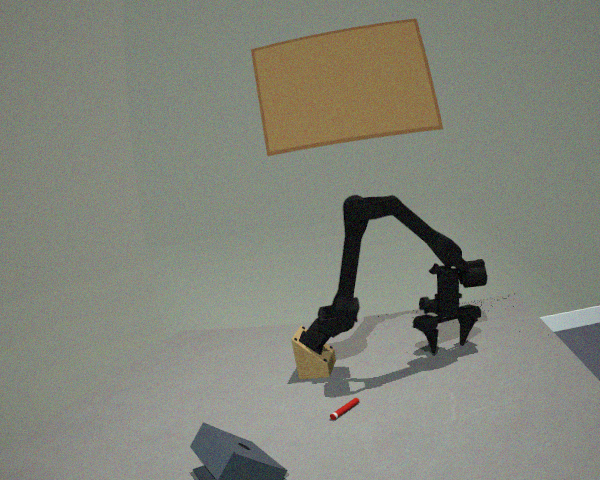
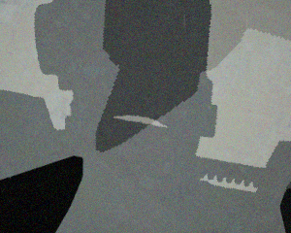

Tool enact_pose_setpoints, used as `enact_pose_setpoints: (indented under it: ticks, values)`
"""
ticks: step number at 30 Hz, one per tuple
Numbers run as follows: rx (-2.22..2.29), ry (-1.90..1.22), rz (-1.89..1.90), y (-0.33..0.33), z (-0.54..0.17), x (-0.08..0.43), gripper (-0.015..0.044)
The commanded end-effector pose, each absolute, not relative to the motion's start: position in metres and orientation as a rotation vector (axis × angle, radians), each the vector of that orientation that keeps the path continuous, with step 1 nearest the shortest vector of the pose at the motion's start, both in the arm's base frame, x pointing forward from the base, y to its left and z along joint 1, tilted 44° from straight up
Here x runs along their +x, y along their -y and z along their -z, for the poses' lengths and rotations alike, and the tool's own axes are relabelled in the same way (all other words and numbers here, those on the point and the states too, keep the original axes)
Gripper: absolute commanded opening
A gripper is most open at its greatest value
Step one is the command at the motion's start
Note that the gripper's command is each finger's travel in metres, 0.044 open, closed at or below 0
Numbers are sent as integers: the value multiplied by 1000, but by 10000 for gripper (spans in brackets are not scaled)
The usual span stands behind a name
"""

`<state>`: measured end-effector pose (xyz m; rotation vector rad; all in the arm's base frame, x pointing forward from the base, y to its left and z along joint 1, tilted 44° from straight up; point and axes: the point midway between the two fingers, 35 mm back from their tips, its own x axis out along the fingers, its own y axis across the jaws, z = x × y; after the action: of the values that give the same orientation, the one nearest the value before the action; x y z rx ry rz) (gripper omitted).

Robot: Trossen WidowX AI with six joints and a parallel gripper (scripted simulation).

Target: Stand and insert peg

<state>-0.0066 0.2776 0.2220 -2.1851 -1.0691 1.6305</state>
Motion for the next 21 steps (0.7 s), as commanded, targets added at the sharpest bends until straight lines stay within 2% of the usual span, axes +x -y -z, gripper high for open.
enact_pose_setpoints:
  ticks: [1, 21]
  values:
    - [-2133, 975, -1625, -281, -227, 5, 440]
    - [-1958, 498, -1509, -279, -229, 77, 440]
